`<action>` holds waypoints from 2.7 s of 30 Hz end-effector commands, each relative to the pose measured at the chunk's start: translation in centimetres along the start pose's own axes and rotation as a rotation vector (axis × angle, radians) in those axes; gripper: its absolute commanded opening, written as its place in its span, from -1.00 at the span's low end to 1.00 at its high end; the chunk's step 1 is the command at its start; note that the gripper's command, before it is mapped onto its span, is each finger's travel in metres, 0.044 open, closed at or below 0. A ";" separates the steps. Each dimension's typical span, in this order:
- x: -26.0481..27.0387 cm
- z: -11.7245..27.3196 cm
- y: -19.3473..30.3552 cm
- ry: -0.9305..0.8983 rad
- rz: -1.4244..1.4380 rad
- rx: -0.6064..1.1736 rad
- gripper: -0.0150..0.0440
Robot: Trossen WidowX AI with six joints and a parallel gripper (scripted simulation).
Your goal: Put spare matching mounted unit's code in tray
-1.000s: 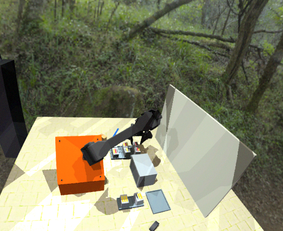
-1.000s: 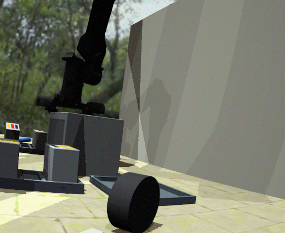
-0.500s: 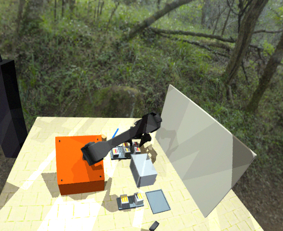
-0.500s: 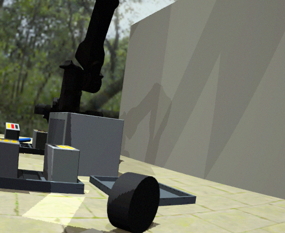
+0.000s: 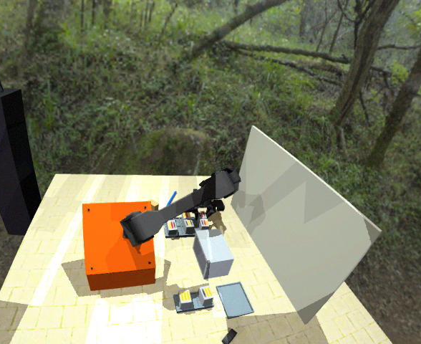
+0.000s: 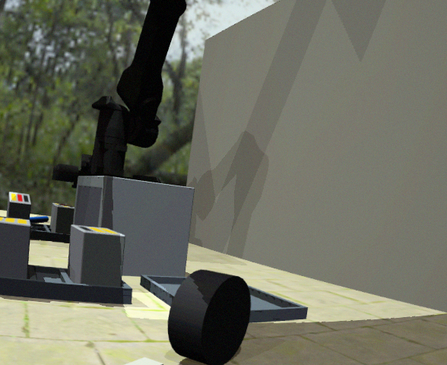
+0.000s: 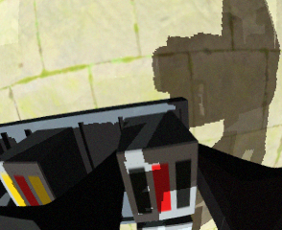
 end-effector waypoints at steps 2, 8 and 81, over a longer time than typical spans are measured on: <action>0.0 0.0 0.0 0.000 0.000 0.000 -0.08; 0.0 0.0 0.0 0.000 0.000 0.000 -0.34; -6.1 16.9 14.3 0.007 0.021 -0.064 -0.49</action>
Point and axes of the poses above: the point midway between the two fingers, 35 mm back from their tips, its own z axis back along the fingers, its own x axis across the jaws, y = z × x, the point moved 2 cm from there along z, back along the fingers, and after that the axes turned 2 degrees about z, right-handed, at the moved point
